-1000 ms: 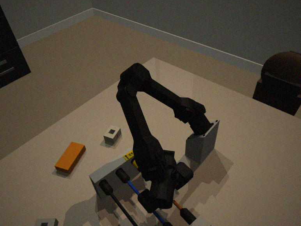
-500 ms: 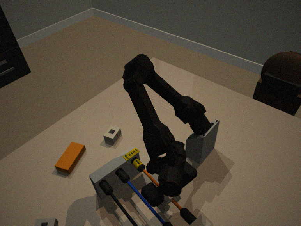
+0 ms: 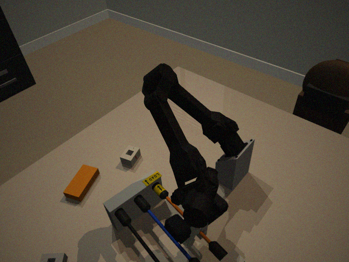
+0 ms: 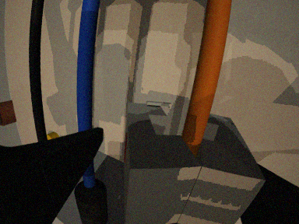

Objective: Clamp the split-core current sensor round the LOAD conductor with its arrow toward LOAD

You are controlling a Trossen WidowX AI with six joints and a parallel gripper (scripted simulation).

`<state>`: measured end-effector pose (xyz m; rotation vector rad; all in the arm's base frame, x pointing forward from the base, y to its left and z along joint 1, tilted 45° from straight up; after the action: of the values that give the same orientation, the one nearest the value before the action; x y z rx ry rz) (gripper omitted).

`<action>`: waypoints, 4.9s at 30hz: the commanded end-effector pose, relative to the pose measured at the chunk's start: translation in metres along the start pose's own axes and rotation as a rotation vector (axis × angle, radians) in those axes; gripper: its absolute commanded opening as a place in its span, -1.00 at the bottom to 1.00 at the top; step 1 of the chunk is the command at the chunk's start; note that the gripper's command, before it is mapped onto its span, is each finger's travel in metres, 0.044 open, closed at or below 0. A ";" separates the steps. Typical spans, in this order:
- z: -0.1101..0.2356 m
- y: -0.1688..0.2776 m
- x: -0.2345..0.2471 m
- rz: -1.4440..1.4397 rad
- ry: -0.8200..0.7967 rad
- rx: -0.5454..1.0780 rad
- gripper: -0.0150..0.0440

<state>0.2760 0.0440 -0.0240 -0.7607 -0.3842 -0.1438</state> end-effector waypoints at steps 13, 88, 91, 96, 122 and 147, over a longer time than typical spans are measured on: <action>-0.014 -0.001 0.004 0.005 -0.108 0.000 1.00; -0.013 -0.001 0.004 0.005 -0.108 0.000 1.00; -0.013 -0.001 0.004 0.005 -0.108 0.000 1.00; -0.013 -0.001 0.004 0.005 -0.108 0.000 1.00; -0.013 -0.001 0.004 0.005 -0.108 0.000 1.00; -0.013 -0.001 0.004 0.005 -0.108 0.000 1.00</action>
<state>0.2751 0.0372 -0.0318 -0.7823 -0.4713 -0.0678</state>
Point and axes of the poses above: the point midway between the two fingers, 35 mm back from their tips, its own z axis back along the fingers, its own x axis across the jaws, y = z × x, the point moved 4 cm from there along z, back along the fingers, and after that the axes turned 6 degrees about -z, right-handed, at the moved point
